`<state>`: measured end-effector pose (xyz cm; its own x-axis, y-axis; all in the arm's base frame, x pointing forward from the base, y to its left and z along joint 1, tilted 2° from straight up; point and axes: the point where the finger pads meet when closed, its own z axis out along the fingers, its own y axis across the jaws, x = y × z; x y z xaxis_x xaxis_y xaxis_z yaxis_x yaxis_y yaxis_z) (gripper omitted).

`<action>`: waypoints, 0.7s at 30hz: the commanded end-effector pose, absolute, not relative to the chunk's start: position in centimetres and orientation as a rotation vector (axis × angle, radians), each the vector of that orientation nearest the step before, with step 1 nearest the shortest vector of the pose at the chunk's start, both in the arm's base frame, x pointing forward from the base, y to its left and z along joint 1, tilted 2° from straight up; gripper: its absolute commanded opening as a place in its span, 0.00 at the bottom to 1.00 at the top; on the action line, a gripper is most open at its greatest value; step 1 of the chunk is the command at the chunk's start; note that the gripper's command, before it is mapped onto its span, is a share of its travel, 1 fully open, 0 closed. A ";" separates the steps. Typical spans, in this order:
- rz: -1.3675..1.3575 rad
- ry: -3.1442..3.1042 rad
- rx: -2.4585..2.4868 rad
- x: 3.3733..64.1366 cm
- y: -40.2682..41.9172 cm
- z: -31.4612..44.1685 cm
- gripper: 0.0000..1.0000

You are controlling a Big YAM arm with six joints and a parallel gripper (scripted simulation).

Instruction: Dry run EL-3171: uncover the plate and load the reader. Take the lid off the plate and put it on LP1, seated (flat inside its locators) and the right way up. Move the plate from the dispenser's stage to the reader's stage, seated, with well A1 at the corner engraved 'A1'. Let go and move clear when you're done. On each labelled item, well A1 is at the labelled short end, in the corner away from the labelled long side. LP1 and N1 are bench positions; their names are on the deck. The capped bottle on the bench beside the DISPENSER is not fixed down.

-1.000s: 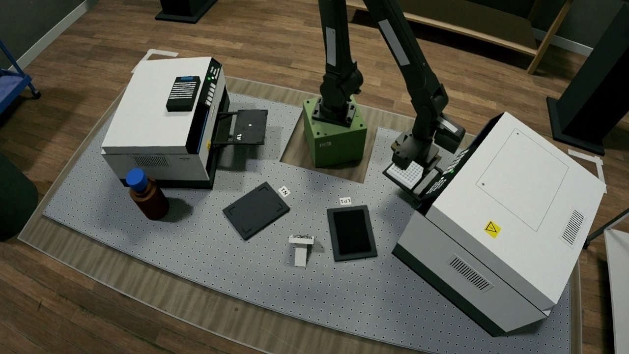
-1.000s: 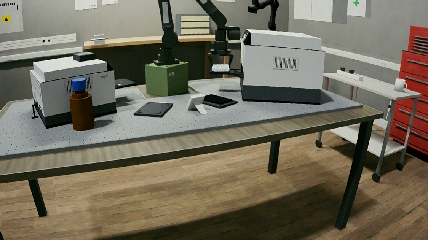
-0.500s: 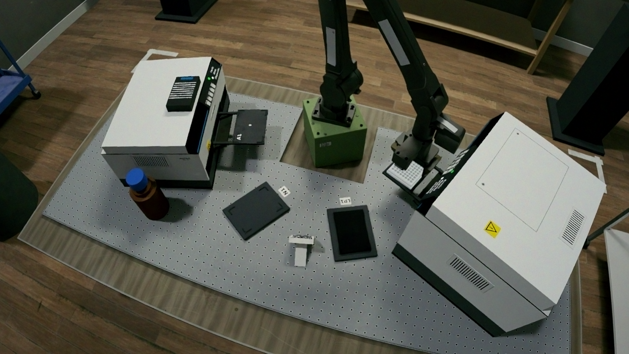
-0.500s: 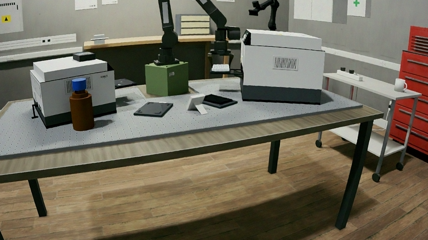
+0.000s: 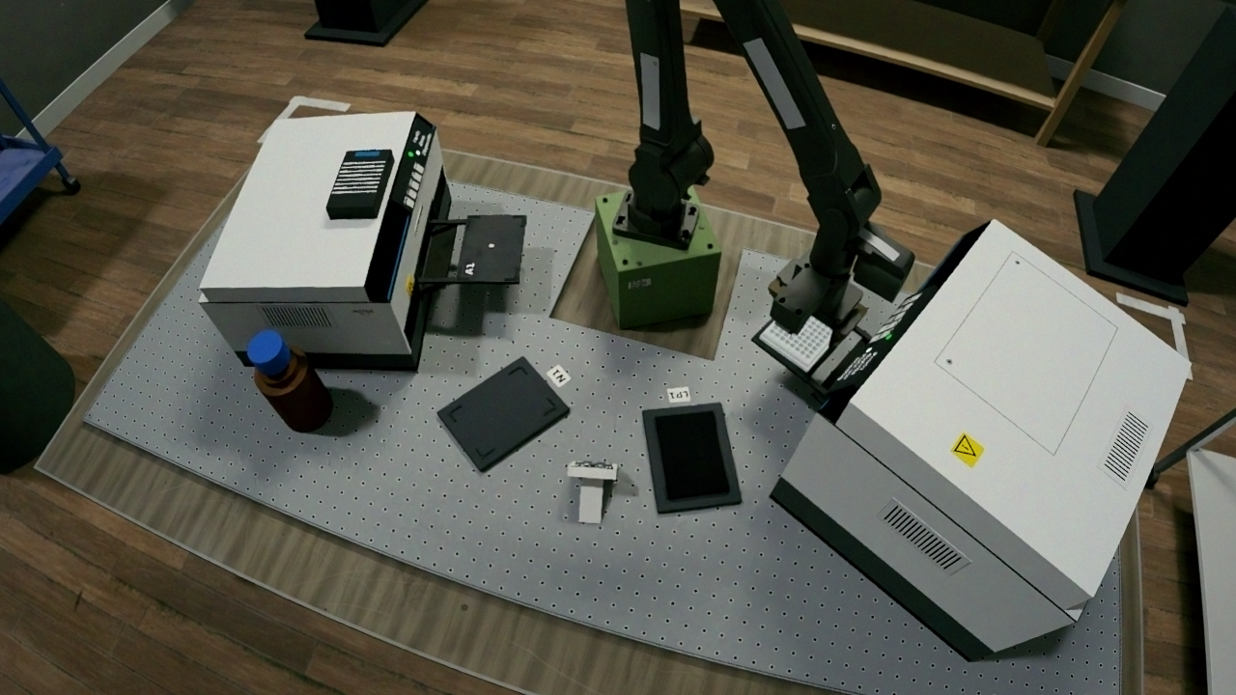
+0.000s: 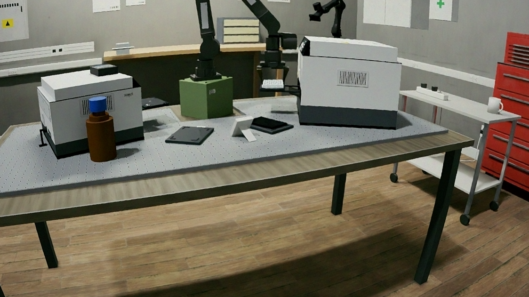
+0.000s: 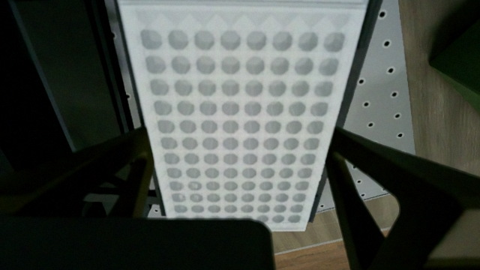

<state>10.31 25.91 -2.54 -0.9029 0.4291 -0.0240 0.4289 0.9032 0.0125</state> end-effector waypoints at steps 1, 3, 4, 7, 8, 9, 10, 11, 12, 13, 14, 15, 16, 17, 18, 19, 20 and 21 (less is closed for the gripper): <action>-0.028 3.032 0.693 10.8 25.2 -4.9 0.86; -0.028 3.032 0.693 10.8 25.2 -4.9 0.86; -0.028 3.032 0.693 10.8 25.2 -4.9 0.86; -0.028 3.032 0.693 10.8 25.2 -5.0 0.86; -0.028 3.032 0.693 10.8 25.2 -5.0 0.86; -0.028 3.032 0.693 10.8 25.2 -5.0 0.86; -0.028 3.032 0.693 10.8 25.2 -5.0 0.86; -0.028 3.032 0.693 10.8 25.2 -5.0 0.86; -0.028 3.032 0.693 10.8 25.2 -5.0 0.86; -0.028 3.031 0.693 10.8 25.2 -5.1 0.86; -0.028 3.031 0.693 10.8 25.2 -5.1 0.86; -0.028 3.031 0.692 10.9 25.2 -5.1 0.86; -0.028 3.031 0.692 10.9 25.2 -5.1 0.86; -0.028 3.031 0.692 10.9 25.2 -5.1 0.86; -0.028 3.031 0.692 10.9 25.2 -5.1 0.86; -0.028 3.031 0.692 10.9 25.2 -5.1 0.86; -0.028 3.031 0.692 10.9 25.2 -5.1 0.86; -0.028 3.031 0.692 10.9 25.2 -5.1 0.86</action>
<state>10.32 25.92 -2.56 -0.9030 0.4290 -0.0239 0.4288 0.9033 0.0125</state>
